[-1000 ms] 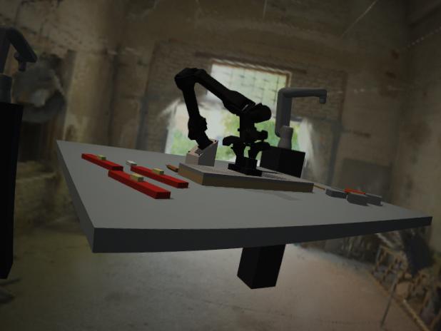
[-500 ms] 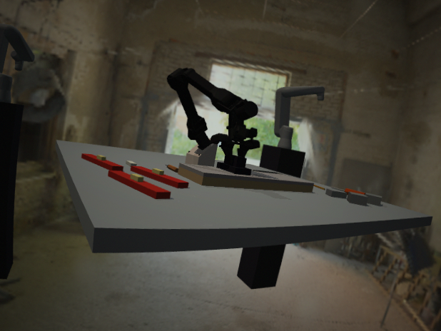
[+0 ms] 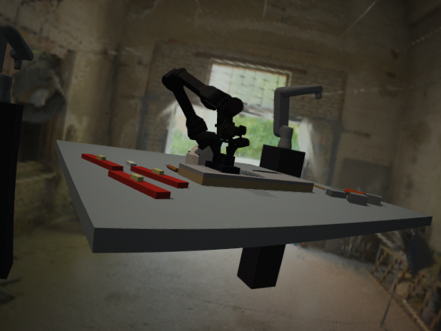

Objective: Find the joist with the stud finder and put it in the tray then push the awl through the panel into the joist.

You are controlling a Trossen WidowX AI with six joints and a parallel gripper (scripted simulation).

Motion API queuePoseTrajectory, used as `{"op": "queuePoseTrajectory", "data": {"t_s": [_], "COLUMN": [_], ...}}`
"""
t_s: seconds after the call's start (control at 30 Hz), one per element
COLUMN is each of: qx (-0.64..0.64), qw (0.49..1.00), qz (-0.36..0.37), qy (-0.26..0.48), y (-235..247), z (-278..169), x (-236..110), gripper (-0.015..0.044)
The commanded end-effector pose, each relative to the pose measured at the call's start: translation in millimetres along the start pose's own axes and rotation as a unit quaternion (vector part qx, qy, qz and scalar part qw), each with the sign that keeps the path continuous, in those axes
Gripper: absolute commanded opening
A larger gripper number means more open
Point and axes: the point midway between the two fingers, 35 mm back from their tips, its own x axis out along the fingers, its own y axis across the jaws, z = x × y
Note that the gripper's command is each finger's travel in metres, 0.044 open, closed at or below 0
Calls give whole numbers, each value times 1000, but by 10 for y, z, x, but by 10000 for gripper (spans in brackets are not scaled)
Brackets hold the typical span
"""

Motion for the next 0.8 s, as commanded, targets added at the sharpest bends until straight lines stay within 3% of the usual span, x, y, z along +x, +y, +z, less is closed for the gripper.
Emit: {"op": "queuePoseTrajectory", "data": {"t_s": [0.0,0.5,0.77], "qx": [2,2,3], "qw": [1000,1000,1000], "qz": [-2,-3,-2], "qy": [0,0,0], "y": [-169,-679,-635], "z": [4,4,3], "x": [1,-3,-2], "gripper": [0,0,0]}}
